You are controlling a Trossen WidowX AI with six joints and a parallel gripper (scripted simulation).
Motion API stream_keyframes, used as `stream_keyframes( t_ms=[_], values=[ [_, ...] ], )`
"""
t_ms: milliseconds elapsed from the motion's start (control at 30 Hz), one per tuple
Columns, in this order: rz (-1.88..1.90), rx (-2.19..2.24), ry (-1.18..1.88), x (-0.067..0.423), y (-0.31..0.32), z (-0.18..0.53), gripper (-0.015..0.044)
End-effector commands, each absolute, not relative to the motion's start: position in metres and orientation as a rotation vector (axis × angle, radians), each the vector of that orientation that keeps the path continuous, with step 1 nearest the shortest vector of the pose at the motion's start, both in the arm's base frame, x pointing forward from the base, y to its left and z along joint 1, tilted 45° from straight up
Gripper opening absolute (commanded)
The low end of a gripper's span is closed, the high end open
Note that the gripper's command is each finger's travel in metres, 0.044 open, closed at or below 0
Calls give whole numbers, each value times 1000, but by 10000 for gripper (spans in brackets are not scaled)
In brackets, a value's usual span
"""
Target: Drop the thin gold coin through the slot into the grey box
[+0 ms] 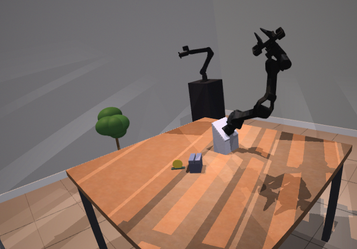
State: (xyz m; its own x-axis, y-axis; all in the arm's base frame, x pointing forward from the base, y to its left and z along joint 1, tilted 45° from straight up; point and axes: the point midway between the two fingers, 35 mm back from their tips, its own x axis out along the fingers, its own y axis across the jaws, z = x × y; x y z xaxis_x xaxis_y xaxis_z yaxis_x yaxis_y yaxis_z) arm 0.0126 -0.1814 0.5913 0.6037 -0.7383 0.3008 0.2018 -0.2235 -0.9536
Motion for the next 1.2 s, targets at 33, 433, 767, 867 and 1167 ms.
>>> stream_keyframes(
  t_ms=[33, 433, 767, 867, 1167],
  values=[
    [-947, -1431, 299, 5, -202, 586, 161],
    [-908, -875, -9, 2, -305, 548, 161],
    [-773, -377, -71, 52, -394, 470, 161],
    [-728, -249, -67, 76, -411, 445, 161],
    [-588, 156, 37, 153, -441, 352, 161]
  ],
)
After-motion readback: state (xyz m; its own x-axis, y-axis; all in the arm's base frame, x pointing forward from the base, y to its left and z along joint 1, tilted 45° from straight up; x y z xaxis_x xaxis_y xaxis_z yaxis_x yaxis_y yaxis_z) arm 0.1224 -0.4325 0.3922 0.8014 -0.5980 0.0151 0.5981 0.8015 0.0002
